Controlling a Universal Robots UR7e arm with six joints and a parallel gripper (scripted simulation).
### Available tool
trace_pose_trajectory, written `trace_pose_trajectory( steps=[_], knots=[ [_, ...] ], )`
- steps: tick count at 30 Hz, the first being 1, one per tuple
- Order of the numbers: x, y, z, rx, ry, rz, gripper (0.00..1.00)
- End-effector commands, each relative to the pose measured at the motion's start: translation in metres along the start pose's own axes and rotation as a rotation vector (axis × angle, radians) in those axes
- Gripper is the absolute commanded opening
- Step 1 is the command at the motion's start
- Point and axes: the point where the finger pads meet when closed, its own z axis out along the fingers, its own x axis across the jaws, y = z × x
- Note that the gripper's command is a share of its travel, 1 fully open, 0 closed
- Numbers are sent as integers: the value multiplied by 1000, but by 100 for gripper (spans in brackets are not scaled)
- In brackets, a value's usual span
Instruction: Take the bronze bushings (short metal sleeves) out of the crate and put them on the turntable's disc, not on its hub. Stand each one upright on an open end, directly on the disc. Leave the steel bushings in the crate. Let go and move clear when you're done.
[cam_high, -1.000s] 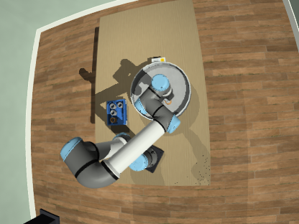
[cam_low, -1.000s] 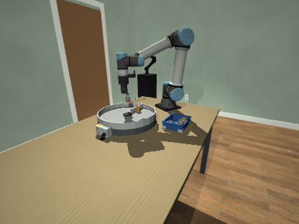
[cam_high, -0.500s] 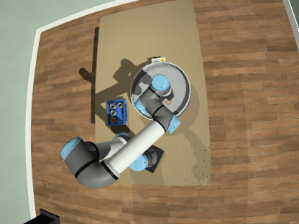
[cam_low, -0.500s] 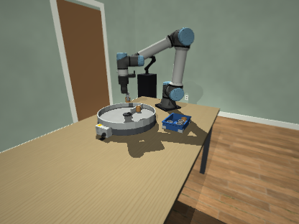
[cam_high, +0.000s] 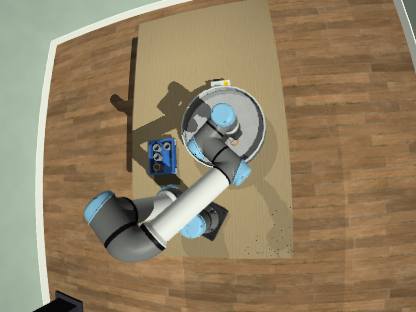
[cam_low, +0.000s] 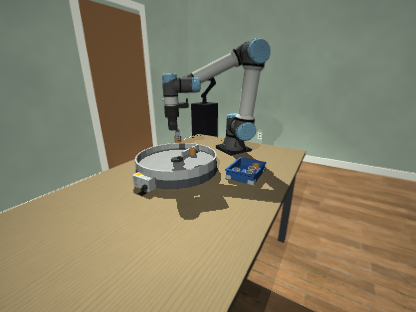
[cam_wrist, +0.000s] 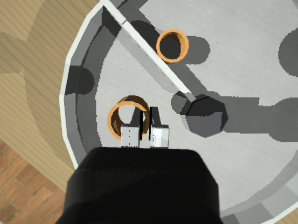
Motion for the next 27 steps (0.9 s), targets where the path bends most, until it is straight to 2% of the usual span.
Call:
trace_pose_trajectory(
  steps=[1, 8, 27],
  knots=[
    [0, 0, 1, -1, 0, 0, 0],
    [0, 1, 30, -1, 0, 0, 0],
    [0, 1, 30, -1, 0, 0, 0]
  ],
)
